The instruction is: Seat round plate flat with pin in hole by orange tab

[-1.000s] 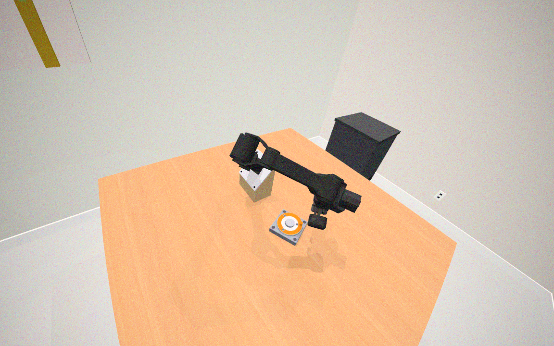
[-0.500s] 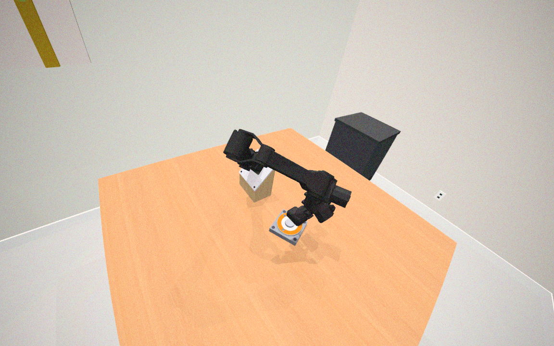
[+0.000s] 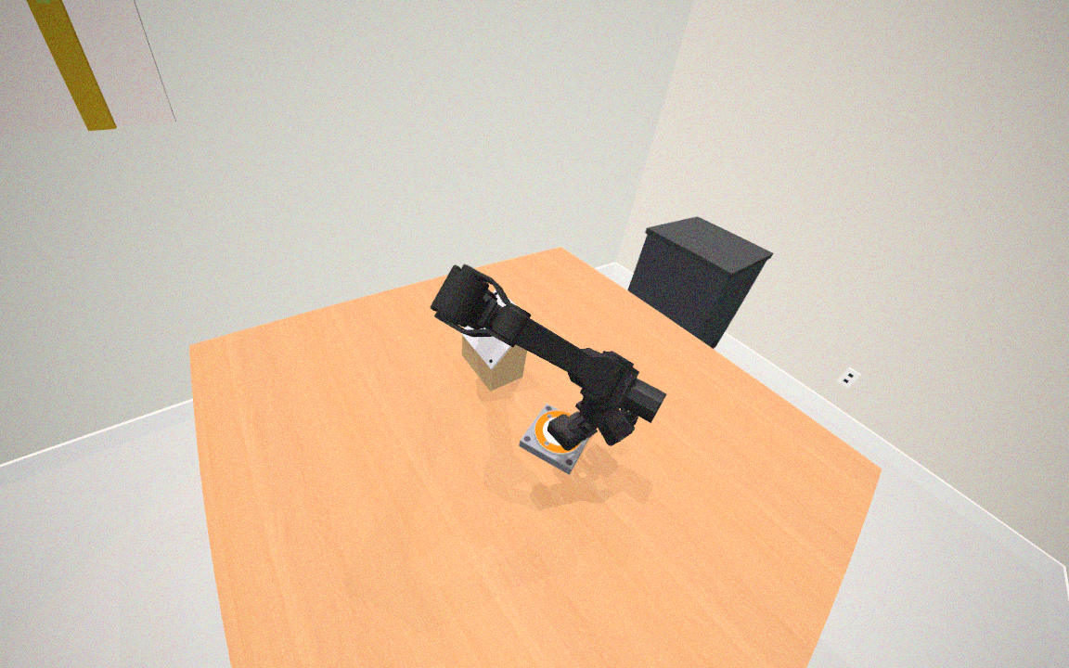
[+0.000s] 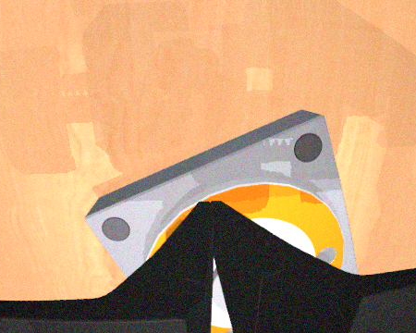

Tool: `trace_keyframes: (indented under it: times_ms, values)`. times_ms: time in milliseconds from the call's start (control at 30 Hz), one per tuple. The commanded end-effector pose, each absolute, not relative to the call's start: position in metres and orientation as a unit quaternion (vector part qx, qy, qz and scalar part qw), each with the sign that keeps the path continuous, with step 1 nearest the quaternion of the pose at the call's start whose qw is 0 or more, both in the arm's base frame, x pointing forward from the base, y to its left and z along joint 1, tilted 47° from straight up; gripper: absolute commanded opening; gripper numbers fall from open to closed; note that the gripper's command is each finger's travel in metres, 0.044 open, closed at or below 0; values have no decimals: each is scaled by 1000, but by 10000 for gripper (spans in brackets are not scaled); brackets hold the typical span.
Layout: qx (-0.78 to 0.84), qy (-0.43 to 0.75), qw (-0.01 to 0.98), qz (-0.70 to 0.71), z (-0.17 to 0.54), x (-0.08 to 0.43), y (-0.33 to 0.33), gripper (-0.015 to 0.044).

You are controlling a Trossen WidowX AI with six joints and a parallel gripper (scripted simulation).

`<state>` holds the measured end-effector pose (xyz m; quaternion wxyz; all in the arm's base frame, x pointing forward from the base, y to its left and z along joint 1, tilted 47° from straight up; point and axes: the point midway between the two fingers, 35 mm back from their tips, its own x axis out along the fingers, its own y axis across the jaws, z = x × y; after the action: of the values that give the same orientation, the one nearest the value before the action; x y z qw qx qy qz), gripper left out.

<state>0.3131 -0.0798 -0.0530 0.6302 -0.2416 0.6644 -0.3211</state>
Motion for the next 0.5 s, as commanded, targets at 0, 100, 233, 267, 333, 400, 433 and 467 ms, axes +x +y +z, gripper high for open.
trace_keyframes:
  times_ms: [0,100,233,267,333,400,433,467]
  values:
    - [-244,665,628,-320,-57,311,-80,0]
    - [-244,665,628,-320,-60,308,-77,0]
    - [-244,665,628,-320,-65,304,-72,0]
    - [-244,665,628,-320,-66,304,-72,0]
    - [-244,665,628,-320,-67,302,-71,0]
    - [-244,665,628,-320,-68,300,-70,0]
    - [-244,665,628,-320,-69,299,-69,0]
    - [-244,665,628,-320,-70,299,-69,0]
